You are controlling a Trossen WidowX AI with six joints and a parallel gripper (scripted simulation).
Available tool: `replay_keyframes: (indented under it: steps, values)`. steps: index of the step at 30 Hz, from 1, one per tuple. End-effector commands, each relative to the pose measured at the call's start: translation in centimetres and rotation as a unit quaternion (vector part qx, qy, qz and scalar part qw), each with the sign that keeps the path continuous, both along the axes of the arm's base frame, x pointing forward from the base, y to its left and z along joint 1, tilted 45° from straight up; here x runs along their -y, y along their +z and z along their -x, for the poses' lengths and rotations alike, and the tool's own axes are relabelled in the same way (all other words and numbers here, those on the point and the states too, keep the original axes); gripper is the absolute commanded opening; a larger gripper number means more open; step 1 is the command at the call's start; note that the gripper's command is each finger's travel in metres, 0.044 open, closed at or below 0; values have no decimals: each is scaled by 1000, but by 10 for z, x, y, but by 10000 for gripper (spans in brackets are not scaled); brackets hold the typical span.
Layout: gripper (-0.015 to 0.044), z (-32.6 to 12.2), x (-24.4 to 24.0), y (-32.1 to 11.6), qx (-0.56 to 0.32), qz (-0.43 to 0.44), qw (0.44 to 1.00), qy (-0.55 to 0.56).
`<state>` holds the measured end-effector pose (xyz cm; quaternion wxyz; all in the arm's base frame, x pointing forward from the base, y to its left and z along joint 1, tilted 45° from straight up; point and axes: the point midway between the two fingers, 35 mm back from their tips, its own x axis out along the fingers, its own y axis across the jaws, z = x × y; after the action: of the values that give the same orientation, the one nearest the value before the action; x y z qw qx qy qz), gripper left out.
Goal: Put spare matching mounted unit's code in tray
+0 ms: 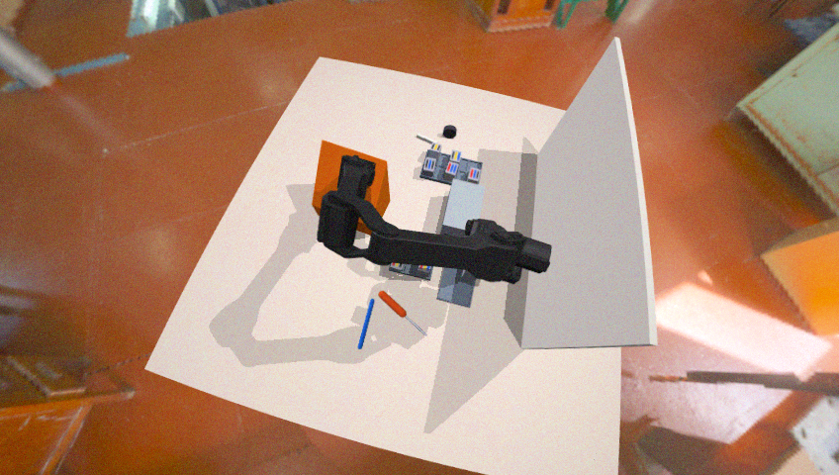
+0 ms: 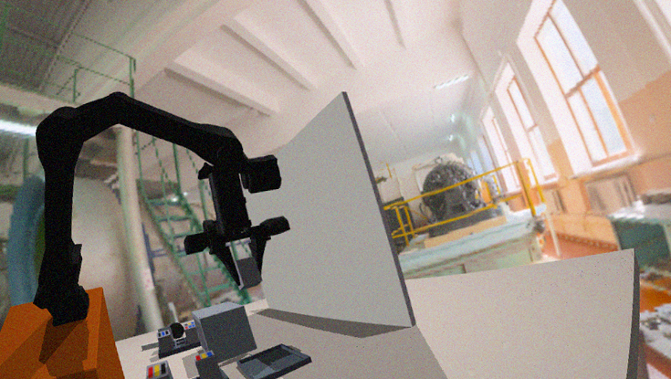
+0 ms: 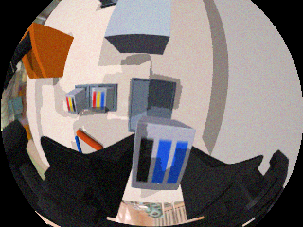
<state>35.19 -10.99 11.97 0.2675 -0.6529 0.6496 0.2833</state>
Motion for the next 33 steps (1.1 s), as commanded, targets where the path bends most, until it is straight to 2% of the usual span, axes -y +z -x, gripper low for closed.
replay_keyframes:
  steps: [1, 33]
  values:
    - [0, 0, 4, -5, -4, 1, 1000, 1]
    - [0, -4, 28, -31, -4, -1, 1000, 0]
